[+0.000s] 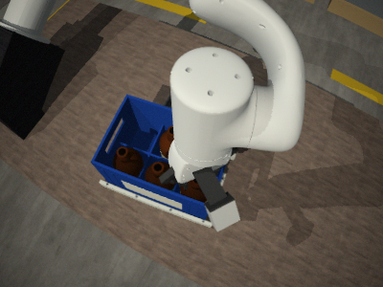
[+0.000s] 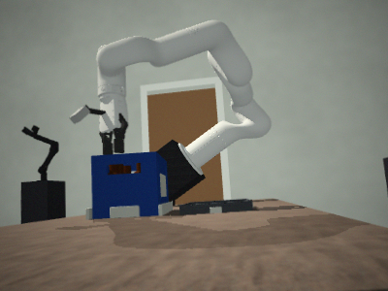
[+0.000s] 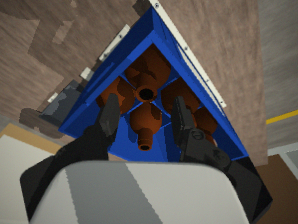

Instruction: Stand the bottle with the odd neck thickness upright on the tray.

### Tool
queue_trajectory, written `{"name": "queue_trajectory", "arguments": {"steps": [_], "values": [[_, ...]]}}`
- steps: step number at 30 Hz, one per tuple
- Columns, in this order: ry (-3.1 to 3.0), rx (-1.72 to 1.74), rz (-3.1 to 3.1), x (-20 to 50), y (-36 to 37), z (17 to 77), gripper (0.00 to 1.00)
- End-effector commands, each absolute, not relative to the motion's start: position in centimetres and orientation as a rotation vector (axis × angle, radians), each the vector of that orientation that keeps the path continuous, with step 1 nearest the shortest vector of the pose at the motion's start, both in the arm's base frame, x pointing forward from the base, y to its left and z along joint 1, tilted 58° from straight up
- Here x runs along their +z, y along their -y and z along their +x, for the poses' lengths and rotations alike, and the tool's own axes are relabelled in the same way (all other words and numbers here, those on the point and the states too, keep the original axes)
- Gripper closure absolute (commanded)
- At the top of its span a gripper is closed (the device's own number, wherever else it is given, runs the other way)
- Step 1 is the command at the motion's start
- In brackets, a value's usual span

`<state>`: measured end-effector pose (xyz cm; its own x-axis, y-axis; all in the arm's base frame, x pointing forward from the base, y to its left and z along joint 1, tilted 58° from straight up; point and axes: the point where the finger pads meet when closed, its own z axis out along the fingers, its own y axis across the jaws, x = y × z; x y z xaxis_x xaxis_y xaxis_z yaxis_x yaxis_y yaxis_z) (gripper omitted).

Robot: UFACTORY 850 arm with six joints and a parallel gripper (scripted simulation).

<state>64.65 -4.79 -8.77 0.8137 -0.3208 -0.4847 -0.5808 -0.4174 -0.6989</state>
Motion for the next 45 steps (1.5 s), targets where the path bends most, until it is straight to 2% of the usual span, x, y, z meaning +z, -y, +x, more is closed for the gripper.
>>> {"name": "queue_trajectory", "arguments": {"steps": [1, 45], "values": [[-0.667, 0.34, -2.038, -8.7, 4.9, 64.7, 0.35], [-0.667, 0.34, -2.038, -10.0, 2.8, 64.8, 0.35]]}}
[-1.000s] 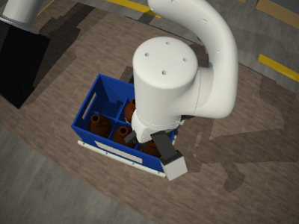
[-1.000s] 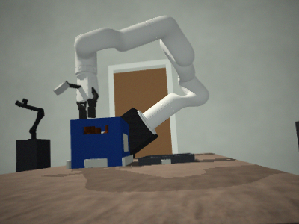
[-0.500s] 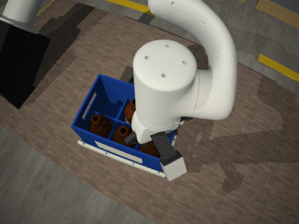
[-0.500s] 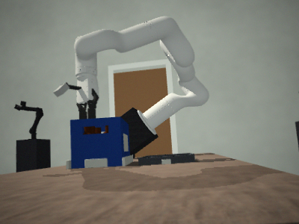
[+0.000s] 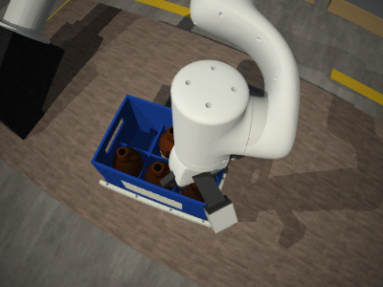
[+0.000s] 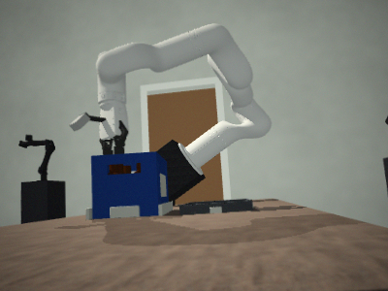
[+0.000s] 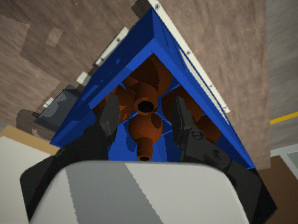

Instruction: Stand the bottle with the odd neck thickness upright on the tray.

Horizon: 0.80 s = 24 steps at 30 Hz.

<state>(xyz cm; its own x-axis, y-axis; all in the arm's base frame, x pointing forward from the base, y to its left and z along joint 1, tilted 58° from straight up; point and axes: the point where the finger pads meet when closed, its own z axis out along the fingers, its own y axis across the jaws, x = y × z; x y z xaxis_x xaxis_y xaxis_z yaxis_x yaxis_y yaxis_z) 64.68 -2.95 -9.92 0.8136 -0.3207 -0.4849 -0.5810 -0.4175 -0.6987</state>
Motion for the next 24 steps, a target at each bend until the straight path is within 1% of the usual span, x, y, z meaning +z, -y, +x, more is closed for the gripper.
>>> {"name": "queue_trajectory", "arguments": {"steps": [1, 24], "values": [[-0.667, 0.34, -2.038, -10.1, 2.7, 64.8, 0.35], [-0.667, 0.34, -2.038, -10.8, 1.4, 64.8, 0.35]]}}
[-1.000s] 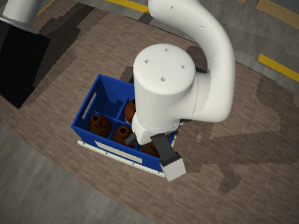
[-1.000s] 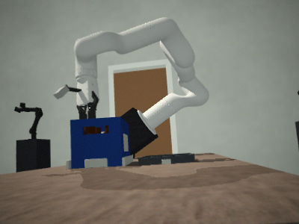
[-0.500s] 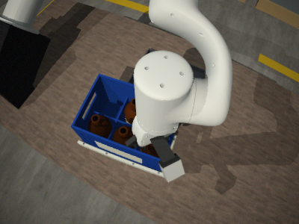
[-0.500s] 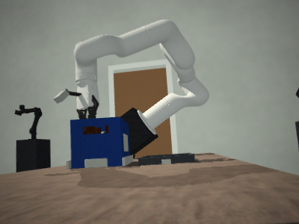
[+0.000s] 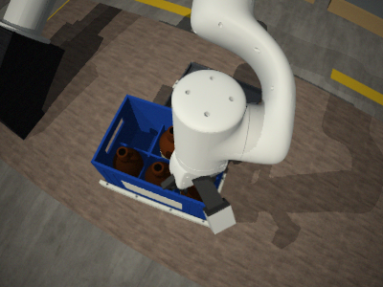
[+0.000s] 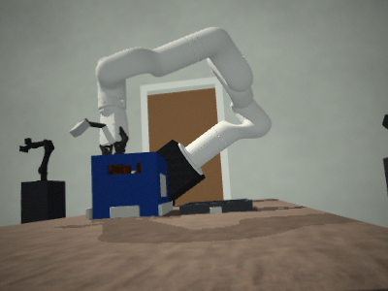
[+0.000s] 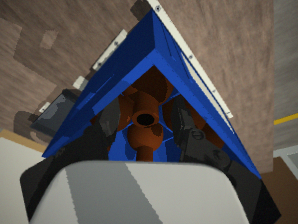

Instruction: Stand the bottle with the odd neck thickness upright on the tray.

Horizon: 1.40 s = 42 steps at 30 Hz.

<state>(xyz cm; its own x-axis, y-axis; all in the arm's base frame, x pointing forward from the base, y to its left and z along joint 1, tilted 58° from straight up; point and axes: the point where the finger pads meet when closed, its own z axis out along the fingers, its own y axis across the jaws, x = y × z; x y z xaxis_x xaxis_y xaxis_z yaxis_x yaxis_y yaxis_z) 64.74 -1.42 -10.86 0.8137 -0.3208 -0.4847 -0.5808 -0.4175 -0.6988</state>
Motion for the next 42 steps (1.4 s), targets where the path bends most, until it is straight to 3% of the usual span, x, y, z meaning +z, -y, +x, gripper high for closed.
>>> {"name": "queue_trajectory", "arguments": {"steps": [1, 16, 17, 42], "values": [[-0.667, 0.34, -2.038, -10.85, 1.43, 64.81, 0.35], [-0.667, 0.34, -2.038, -10.86, 1.42, 64.81, 0.35], [-0.667, 0.34, -2.038, -10.86, 1.42, 64.81, 1.0], [-0.667, 0.34, -2.038, -10.86, 1.42, 64.81, 1.0]]}}
